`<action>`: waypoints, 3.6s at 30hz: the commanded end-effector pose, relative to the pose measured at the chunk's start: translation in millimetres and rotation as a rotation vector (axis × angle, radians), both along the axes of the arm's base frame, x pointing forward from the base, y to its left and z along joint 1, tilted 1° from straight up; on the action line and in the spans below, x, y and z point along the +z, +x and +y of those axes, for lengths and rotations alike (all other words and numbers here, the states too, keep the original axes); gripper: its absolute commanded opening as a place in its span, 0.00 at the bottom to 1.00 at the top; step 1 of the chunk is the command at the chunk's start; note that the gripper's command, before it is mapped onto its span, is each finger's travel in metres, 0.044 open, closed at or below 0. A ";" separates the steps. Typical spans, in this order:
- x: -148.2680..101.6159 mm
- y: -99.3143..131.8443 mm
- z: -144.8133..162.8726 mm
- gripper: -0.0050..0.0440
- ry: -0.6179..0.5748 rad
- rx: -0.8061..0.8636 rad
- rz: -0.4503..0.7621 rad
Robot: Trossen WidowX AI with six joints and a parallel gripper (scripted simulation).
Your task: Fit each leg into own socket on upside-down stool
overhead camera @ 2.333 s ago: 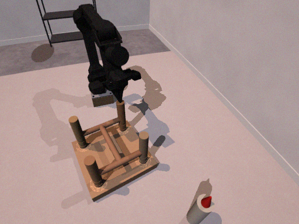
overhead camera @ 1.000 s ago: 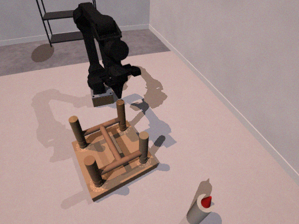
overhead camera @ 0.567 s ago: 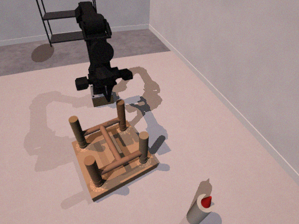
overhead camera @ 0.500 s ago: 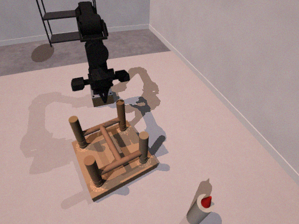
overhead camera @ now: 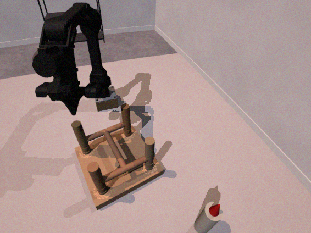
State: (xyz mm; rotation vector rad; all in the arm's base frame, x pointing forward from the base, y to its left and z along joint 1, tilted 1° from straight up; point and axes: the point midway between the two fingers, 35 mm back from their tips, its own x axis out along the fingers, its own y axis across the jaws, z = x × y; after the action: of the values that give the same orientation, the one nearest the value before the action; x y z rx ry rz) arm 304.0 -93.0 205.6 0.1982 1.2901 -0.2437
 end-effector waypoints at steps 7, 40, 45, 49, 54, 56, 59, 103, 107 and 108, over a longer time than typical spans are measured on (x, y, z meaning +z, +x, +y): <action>-20.9 0.7 -3.9 0.10 0.003 -0.009 0.002; -50.4 2.1 -4.0 0.10 0.003 -0.009 0.002; -55.4 2.1 -3.9 0.10 0.003 -0.009 0.002; -59.4 2.0 -3.9 0.10 0.003 -0.009 0.002; -62.4 2.0 -3.8 0.10 0.003 -0.009 0.002; -63.5 1.9 -3.8 0.10 0.003 -0.009 0.002; -63.9 1.9 -3.8 0.10 0.003 -0.009 0.002; -67.0 1.9 -3.7 0.10 0.003 -0.009 0.002; -67.5 1.9 -3.7 0.10 0.003 -0.009 0.002; -67.7 1.9 -3.7 0.10 0.003 -0.009 0.002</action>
State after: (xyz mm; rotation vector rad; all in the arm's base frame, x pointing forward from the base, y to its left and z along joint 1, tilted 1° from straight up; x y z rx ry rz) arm 304.4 -98.1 165.3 0.1936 1.2291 -0.2620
